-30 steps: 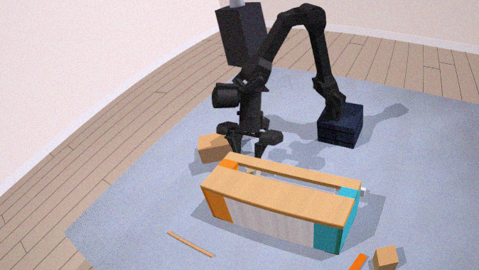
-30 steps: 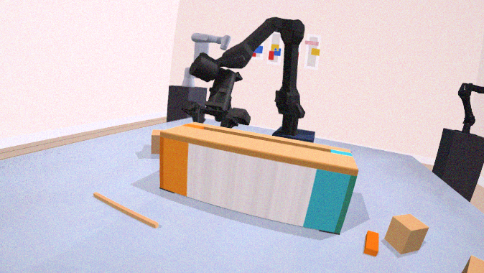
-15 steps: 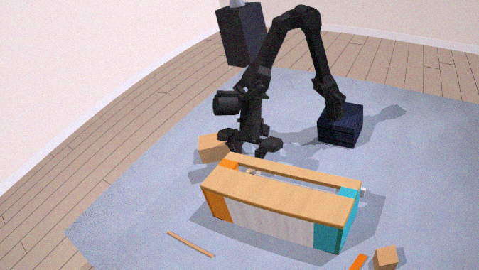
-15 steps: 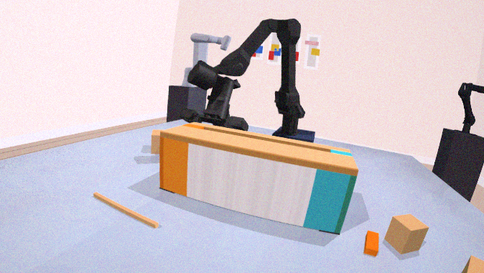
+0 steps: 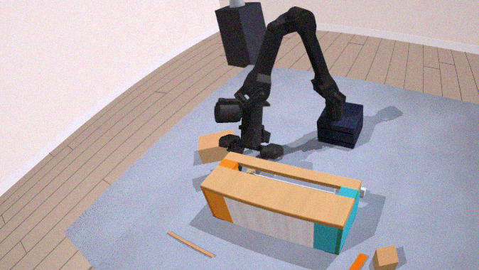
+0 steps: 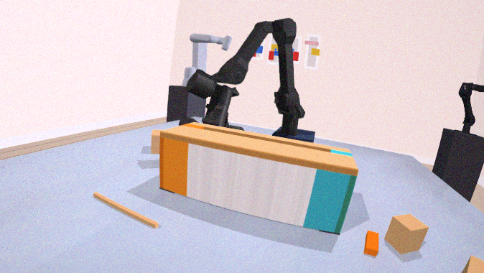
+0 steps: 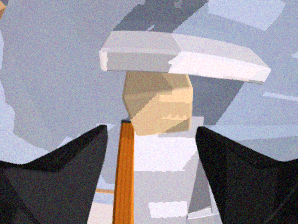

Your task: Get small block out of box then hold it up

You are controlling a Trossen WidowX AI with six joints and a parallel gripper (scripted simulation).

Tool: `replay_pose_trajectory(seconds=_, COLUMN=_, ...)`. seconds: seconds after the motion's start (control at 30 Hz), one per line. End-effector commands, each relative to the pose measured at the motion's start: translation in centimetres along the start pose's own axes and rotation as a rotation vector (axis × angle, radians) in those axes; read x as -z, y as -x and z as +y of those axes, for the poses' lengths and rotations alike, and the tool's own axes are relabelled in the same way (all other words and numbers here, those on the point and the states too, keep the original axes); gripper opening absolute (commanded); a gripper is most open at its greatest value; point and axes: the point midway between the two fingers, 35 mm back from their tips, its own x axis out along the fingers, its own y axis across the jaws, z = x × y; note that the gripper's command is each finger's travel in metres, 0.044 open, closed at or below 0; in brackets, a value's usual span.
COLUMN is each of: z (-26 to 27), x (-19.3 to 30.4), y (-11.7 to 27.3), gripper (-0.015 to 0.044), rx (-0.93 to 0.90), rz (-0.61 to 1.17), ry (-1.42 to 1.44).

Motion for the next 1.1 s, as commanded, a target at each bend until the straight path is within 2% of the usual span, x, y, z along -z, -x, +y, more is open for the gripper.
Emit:
replay_pose_trajectory(seconds=0.0, z=-0.3, x=-0.9, y=-1.0, gripper=0.0285, rx=0.011, rz=-0.015, ry=-0.007)
replay_pose_trajectory(seconds=0.3, z=-0.3, x=-1.3, y=-1.6, gripper=0.0285, rx=0.011, rz=-0.015, ry=-0.007)
replay_pose_trajectory(seconds=0.5, z=-0.3, x=-1.3, y=-1.6, gripper=0.0128, rx=0.011, rz=-0.015, ry=-0.007)
replay_pose_trajectory(seconds=0.67, z=-0.3, x=-1.3, y=-1.6, gripper=0.0094, rx=0.011, rz=-0.015, ry=-0.007)
replay_pose_trajectory(seconds=0.8, z=-0.2, x=-0.8, y=-1.1, gripper=0.0000, rx=0.014, rz=-0.012, ry=0.003)
replay_pose_trajectory(seconds=1.07, z=0.0, x=0.6, y=1.6, gripper=0.0000, rx=0.011, rz=-0.009, ry=0.002)
